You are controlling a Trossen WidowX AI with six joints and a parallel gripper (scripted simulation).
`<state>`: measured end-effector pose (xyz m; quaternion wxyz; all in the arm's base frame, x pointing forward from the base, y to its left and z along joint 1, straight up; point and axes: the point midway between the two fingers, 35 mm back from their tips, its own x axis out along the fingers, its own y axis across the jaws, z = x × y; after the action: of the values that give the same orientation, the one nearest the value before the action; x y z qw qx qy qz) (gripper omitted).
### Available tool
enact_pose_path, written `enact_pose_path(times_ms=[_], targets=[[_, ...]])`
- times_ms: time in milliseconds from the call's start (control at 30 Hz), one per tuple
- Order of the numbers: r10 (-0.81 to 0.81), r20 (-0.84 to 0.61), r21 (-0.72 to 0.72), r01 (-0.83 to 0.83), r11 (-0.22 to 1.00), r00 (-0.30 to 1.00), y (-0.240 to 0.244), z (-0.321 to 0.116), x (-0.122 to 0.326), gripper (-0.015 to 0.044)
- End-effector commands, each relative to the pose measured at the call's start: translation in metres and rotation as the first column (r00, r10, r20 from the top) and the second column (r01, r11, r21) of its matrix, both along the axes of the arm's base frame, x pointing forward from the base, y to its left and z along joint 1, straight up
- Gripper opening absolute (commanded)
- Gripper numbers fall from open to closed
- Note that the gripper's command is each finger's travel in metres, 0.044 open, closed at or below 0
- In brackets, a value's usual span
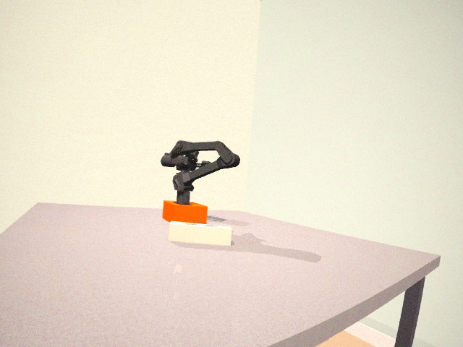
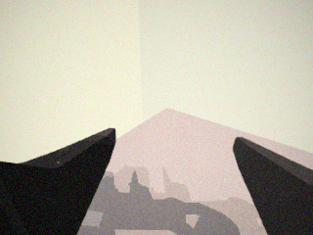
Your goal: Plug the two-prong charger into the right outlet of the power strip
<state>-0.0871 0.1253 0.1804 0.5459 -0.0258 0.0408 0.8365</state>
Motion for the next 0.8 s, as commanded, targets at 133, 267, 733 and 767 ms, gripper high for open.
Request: enact_pose_path(times_ms=[133, 267, 733, 767], targets=[[0.046, 0.037, -0.013, -0.046, 0.999, 0.998, -0.006, -0.002, -0.008, 0.0440], [0.101, 0.080, -0.028, -0.099, 0.995, 0.992, -0.013, -0.005, -0.016, 0.0440], [0.275, 0.163, -0.072, -0.267, 0.961, 0.947, -0.038, -0.012, -0.038, 0.0440], [0.289, 0.174, -0.076, -0.279, 0.957, 0.942, -0.040, -0.013, -0.040, 0.0440]])
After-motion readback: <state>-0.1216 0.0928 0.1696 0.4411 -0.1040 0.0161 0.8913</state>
